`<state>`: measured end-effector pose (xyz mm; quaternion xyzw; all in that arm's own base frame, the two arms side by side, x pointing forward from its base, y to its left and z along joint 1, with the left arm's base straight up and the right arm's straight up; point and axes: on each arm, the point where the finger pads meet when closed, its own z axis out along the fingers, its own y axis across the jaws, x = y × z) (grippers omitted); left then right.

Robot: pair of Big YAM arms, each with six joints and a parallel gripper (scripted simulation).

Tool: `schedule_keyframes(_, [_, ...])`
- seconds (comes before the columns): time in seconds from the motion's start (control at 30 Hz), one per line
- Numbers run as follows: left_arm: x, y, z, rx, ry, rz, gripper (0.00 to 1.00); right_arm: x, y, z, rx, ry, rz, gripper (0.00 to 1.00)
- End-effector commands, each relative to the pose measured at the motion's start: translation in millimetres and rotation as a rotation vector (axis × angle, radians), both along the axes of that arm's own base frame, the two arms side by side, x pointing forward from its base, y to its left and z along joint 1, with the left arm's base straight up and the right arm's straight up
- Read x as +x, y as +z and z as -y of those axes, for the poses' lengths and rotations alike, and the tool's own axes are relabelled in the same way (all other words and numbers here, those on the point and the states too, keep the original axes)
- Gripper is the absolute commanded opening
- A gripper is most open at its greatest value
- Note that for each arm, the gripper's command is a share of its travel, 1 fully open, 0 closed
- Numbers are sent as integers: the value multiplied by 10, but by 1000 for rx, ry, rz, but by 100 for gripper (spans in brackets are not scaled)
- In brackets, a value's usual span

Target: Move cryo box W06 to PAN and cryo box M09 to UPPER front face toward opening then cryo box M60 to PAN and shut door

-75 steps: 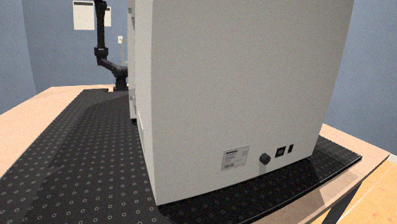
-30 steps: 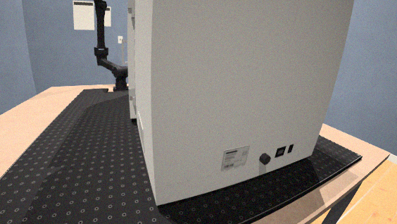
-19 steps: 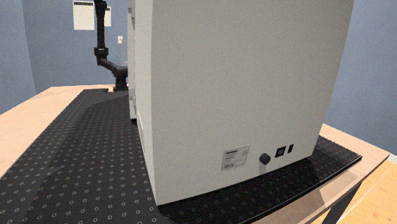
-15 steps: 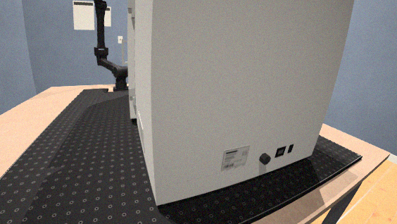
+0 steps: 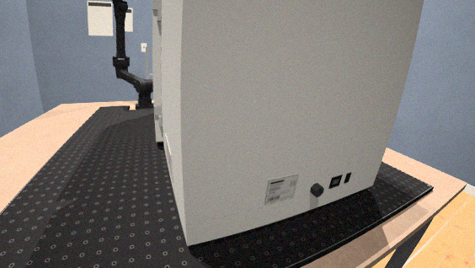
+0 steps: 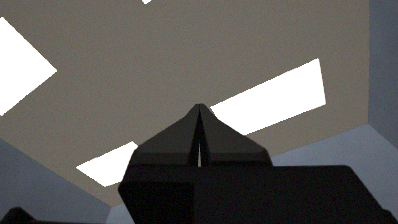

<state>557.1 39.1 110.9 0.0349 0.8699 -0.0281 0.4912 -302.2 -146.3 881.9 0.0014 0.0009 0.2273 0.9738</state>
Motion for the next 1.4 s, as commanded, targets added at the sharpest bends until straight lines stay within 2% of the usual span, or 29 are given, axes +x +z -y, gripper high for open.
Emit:
schedule_keyframes(0.0, [148,218,-20,19,-13,62,77,127,34,-68,-16,-11,-26,0])
schedule_keyframes(0.1, [61,-46,12,17,-18,27,77,127,34,-68,-16,-11,-26,0])
schedule_keyframes(0.33, [52,-282,-19,22,-19,32,77,127,34,-68,-16,-11,-26,0])
schedule_keyframes(0.43, [79,-288,-18,23,-20,38,77,127,34,-68,-16,-11,-26,0])
schedule_keyframes(0.47, [188,-204,-27,27,-20,64,77,127,34,-68,-16,-11,-26,0])
schedule_keyframes(0.53, [133,-301,-15,25,-21,51,77,127,34,-68,-16,-11,-26,0])
schedule_keyframes(0.63, [143,-152,-16,29,-21,77,77,127,34,-68,-16,-11,-26,0])
schedule_keyframes(1.37, [147,-152,-15,29,-21,77,77,127,34,-68,-16,-11,-26,0])
